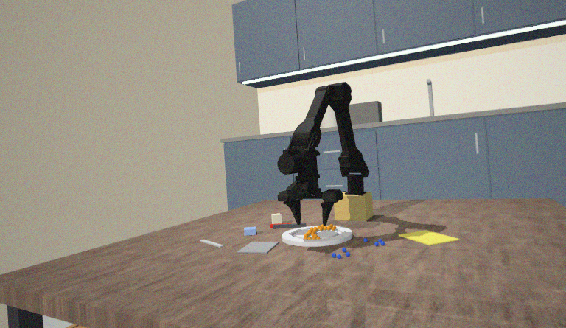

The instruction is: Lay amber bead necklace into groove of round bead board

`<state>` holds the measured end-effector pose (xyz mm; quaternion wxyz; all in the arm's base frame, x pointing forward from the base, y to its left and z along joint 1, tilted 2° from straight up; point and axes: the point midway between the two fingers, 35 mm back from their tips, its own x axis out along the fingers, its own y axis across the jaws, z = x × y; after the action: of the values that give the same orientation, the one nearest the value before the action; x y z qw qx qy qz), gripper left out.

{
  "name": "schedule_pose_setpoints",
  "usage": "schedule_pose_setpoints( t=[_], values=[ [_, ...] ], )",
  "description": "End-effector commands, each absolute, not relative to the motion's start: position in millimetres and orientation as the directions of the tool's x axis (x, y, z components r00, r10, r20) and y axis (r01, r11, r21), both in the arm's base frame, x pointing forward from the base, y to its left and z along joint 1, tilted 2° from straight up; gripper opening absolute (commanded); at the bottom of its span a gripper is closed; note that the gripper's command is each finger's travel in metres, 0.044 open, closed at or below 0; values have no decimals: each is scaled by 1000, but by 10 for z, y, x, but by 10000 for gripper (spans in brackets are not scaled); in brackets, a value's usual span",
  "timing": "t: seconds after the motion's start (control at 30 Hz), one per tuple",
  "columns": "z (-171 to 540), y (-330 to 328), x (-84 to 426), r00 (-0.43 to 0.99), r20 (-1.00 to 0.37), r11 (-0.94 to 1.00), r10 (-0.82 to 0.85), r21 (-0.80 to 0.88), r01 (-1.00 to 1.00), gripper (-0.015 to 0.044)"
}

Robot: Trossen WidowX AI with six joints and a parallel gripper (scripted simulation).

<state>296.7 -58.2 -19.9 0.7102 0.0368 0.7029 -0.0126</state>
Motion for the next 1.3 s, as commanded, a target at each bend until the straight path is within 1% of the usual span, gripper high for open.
schedule_pose_setpoints(
  t=[0.0,0.13,0.2,0.23,0.47,0.63,0.8,1.27],
  values=[
    [-117,-554,3206,15,-999,981,36,33,-191,230],
    [-12,-518,3478,17,-999,863,36,23,-505,125],
    [34,-497,3591,18,-999,779,37,17,-627,120],
    [46,-492,3620,18,-999,754,37,16,-656,120],
    [50,-490,3630,18,-999,746,37,15,-666,120],
    [-111,-484,3632,18,-999,746,37,15,-666,120],
    [-35,-495,3662,33,-999,750,31,2,-662,120],
    [-249,-482,3647,23,-999,747,35,11,-664,120]
  ],
)
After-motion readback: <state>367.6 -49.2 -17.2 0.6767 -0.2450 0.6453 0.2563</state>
